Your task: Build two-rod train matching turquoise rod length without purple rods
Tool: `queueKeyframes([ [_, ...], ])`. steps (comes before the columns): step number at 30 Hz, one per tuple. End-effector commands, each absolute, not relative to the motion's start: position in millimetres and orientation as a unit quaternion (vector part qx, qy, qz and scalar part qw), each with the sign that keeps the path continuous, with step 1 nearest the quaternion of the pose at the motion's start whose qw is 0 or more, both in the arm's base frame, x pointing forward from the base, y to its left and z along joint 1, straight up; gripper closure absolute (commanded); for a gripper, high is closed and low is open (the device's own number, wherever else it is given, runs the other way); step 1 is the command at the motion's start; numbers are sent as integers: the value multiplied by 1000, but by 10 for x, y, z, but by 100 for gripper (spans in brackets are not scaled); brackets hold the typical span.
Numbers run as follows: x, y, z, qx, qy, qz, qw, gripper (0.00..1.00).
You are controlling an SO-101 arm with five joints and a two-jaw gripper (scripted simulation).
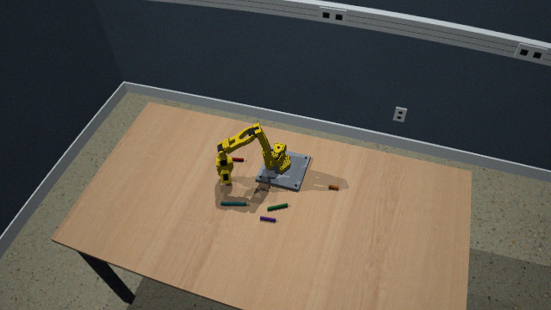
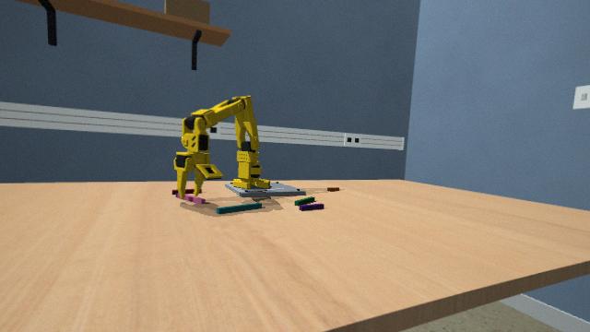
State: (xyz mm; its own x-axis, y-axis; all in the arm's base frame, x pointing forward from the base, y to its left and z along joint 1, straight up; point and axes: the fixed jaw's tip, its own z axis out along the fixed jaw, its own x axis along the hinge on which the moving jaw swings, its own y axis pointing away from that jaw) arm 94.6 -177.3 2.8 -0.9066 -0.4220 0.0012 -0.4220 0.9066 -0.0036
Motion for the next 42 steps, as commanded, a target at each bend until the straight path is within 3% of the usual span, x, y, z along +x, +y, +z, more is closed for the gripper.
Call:
queueKeyframes([
  [1,928,-1752,36,218,-976,1,0,83],
  [42,929,-1752,213,218,-976,1,0,83],
])
